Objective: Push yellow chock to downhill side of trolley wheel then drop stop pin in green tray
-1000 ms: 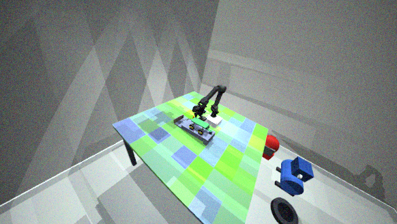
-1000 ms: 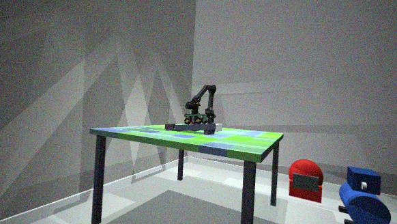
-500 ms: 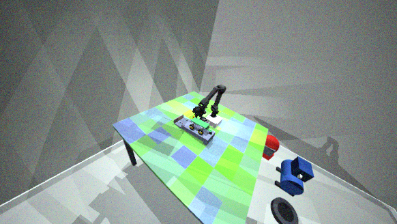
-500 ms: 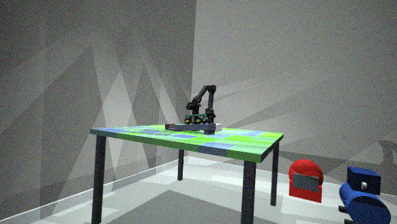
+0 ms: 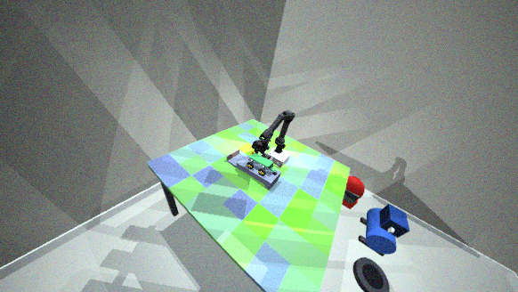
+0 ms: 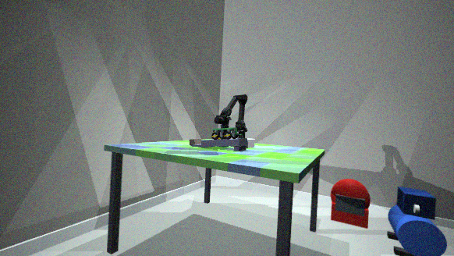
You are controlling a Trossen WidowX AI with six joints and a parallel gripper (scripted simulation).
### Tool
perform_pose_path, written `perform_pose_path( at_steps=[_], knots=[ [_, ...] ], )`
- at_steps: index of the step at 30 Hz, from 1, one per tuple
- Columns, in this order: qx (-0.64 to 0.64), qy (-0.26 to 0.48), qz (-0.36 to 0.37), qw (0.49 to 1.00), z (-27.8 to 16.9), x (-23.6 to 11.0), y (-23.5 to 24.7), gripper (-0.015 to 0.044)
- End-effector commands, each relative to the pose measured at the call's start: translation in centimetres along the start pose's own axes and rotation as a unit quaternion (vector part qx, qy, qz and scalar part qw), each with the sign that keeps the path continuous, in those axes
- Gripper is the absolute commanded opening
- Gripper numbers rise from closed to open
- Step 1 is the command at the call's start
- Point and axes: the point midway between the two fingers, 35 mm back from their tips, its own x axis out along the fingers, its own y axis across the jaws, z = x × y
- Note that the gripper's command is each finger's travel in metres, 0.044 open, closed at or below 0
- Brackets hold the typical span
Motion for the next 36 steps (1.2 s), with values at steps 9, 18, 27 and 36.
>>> perform_pose_path(
  at_steps=[9,18,27,36],
  knots=[
    [0.0,0.0,0.0,1.0,0.0,-0.1,0.0,0.034],
    [0.0,-0.002,0.002,1.0,0.1,-3.1,0.4,0.044],
    [0.0,-0.001,0.002,1.0,0.2,-6.0,0.7,0.044],
    [0.0,-0.001,0.002,1.0,0.0,-8.4,1.1,0.044]
  ],
)
